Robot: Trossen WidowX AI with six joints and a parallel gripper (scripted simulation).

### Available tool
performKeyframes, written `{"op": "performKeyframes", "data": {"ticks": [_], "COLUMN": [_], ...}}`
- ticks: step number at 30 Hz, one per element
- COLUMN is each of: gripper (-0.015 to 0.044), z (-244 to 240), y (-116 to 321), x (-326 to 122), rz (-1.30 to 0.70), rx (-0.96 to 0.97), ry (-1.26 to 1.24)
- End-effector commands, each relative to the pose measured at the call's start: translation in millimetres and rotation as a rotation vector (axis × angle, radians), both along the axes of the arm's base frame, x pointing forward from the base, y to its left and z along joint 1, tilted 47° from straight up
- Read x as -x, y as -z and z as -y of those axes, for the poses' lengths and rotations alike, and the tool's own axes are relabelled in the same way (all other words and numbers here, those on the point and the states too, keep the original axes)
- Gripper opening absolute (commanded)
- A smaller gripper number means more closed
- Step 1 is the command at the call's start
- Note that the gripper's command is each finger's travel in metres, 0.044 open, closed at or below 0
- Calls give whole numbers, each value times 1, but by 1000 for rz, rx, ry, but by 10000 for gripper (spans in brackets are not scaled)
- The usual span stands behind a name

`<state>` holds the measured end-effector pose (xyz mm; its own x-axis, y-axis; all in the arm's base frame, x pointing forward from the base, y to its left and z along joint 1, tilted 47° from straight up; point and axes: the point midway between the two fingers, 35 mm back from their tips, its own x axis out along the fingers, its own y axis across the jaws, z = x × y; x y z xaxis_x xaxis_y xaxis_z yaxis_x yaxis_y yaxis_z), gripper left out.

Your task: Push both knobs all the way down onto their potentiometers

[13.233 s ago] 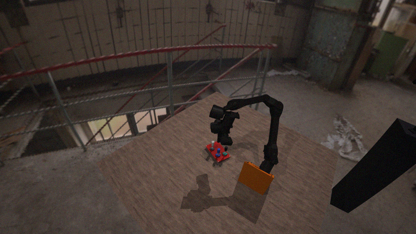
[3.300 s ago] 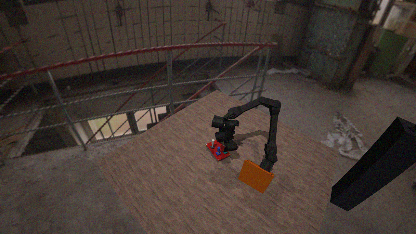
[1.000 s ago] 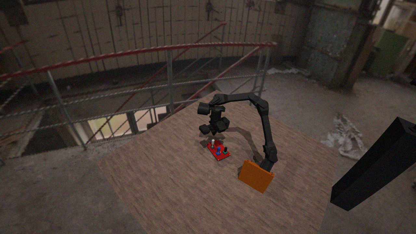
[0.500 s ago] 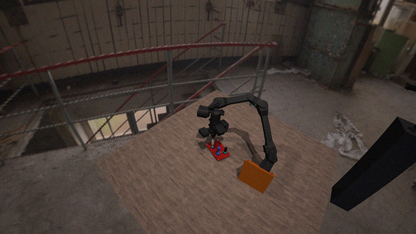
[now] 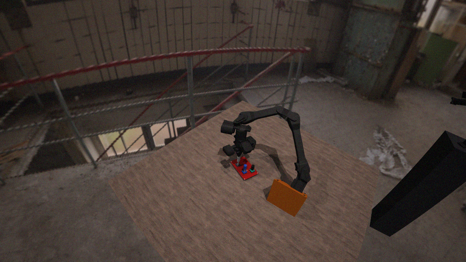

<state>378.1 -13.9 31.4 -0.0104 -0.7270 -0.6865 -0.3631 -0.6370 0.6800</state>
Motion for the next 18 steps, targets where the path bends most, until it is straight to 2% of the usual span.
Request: {"op": "performKeyframes", "data": {"ticks": [1,18], "gripper": [0,0], "z": [1,4], "y": [0,3], "x": [1,1], "rz": [-4,-4], "rx": [6,6], "ry": [-3,-3]}}
